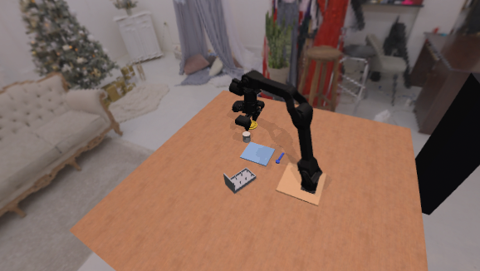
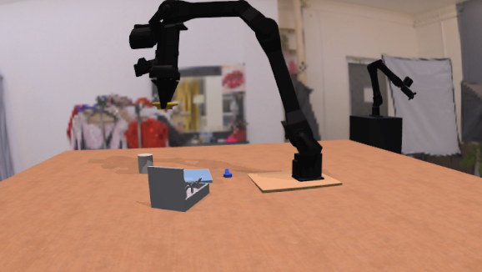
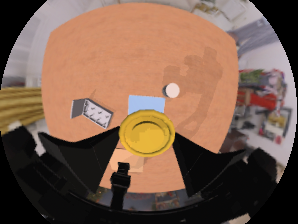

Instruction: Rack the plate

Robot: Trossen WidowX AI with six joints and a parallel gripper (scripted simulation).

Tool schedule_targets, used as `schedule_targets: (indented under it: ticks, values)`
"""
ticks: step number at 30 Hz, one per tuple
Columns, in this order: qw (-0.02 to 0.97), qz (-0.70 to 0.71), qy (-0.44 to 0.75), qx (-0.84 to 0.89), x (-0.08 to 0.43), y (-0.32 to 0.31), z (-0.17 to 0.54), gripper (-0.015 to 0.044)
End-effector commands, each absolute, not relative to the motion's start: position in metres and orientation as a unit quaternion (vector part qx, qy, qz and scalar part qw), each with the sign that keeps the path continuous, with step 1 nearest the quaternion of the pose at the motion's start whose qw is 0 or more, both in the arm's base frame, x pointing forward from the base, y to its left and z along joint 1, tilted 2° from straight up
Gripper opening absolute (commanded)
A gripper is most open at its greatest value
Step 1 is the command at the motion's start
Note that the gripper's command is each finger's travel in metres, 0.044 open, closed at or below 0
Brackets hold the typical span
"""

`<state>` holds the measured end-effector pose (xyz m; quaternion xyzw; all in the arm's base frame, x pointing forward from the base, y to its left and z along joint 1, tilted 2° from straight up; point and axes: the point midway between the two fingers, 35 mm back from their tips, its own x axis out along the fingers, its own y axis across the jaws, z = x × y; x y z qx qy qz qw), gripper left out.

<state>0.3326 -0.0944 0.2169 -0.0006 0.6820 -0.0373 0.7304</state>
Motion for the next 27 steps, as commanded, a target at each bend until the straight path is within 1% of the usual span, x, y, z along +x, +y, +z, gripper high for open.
schedule_targets:
  ticks: [1,11,19,27]
  values:
    - [0.73,-0.044,0.682,0.01,0.33,-0.086,0.22,0.0]
    - [0.7,-0.154,0.685,0.131,0.269,0.014,0.212,0.0]
    - [0.697,-0.16,0.685,0.138,0.264,0.02,0.21,0.0]
    - [0.7,-0.058,0.697,0.141,0.275,0.029,0.186,0.0]
